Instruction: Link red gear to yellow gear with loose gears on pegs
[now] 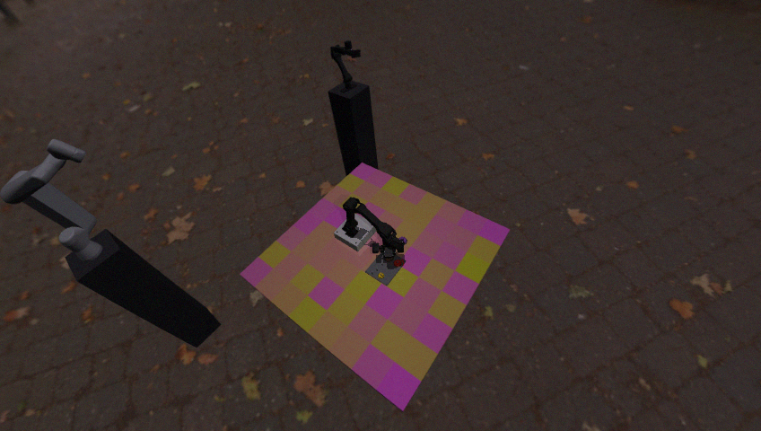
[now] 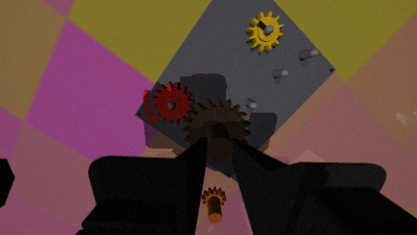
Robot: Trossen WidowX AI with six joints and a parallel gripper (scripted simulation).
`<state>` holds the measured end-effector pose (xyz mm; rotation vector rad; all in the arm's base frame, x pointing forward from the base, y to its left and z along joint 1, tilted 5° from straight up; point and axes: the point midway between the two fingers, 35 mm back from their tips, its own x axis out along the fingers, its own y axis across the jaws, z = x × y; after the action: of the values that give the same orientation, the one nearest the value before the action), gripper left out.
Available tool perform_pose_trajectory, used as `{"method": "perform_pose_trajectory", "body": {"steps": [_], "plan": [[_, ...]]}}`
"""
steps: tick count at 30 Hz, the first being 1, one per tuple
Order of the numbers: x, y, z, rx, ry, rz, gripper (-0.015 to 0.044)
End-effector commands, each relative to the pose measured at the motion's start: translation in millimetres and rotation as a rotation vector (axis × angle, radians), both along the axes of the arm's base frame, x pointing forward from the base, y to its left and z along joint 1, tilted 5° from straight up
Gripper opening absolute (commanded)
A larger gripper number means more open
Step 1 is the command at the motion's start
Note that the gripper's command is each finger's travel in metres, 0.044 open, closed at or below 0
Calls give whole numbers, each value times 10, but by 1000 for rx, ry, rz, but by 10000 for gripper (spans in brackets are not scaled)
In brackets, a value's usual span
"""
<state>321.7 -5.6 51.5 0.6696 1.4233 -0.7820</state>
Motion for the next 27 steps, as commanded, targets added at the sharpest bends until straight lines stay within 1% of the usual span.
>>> {"method": "perform_pose_trajectory", "body": {"steps": [1,19,27], "plan": [[-7,-8,10,-3,-3,5,0],[-5,-8,2,-3,-3,10,0],[-10,-11,-88,-2,4,97,0]]}}
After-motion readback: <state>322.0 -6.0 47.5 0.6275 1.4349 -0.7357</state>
